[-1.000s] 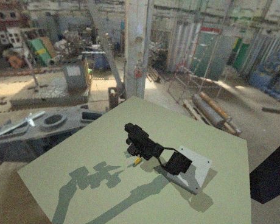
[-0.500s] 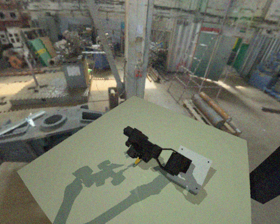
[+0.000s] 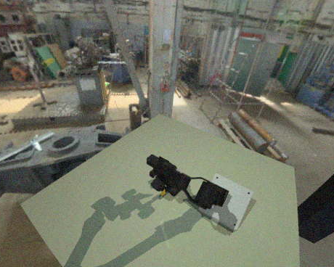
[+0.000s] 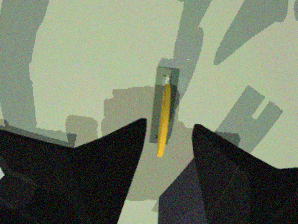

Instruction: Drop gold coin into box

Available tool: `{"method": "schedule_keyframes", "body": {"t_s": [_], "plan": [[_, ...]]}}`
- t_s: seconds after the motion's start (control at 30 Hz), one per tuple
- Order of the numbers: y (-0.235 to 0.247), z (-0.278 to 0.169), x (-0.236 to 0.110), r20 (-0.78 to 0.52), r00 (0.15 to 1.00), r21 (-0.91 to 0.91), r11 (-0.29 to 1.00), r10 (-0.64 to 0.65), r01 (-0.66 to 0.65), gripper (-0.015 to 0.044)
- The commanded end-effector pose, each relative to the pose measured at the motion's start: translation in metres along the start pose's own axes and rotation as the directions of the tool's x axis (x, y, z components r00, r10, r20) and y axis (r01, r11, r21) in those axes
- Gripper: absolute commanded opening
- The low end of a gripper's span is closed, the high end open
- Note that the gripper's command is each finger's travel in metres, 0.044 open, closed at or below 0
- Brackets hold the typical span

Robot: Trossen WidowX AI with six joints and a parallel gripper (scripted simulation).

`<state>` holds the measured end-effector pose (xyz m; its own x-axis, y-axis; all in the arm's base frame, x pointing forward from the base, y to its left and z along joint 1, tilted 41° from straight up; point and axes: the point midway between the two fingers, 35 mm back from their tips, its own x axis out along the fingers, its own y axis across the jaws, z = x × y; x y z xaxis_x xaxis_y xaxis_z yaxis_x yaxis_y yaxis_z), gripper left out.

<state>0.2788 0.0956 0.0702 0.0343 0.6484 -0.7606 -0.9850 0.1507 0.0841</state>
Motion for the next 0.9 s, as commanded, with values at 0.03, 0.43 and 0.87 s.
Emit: {"method": "schedule_keyframes", "body": {"t_s": [0.03,0.43,0.87], "plan": [[0.003,-0.002,0.011,0.002,1.0,0.015,1.0,0.014,-0.014,0.0161],[0.005,-0.002,0.029,0.005,1.0,0.015,1.0,0.015,-0.015,0.0161],[0.005,-0.002,0.032,0.005,1.0,0.015,1.0,0.015,-0.015,0.0]]}}
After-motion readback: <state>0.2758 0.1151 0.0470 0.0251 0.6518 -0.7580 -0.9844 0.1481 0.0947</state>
